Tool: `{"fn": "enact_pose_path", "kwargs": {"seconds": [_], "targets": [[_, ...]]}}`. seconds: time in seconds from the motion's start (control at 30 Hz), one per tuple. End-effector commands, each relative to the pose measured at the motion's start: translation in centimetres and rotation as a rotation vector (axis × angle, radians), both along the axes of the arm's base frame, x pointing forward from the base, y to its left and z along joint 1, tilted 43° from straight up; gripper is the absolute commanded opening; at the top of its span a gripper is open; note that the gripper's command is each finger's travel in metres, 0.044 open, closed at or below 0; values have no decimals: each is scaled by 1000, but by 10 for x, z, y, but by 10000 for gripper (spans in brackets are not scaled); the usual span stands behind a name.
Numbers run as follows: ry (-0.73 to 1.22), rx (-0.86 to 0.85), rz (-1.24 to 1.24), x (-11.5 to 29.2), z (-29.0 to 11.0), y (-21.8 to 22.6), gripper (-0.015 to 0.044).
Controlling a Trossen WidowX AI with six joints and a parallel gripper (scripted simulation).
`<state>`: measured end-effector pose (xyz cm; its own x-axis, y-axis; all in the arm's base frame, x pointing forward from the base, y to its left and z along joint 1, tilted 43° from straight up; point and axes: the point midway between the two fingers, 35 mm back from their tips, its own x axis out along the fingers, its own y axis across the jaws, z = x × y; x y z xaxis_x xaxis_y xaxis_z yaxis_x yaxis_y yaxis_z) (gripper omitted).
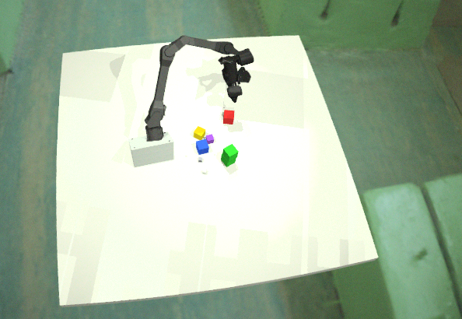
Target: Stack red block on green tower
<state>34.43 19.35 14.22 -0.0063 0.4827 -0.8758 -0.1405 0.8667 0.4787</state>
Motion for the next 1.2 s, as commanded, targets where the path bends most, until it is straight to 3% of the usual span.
{"fn": "enact_pose_path", "kwargs": {"seconds": [0.0, 0.37, 0.6, 0.87, 1.17], "targets": [[83, 33, -14, -2, -11, -21, 440], [276, 191, -89, -5, -28, -78, 440], [276, 190, -90, -5, -33, -74, 440], [276, 193, -89, -15, -72, -40, 440], [276, 194, -89, -17, -78, -34, 440]]}}
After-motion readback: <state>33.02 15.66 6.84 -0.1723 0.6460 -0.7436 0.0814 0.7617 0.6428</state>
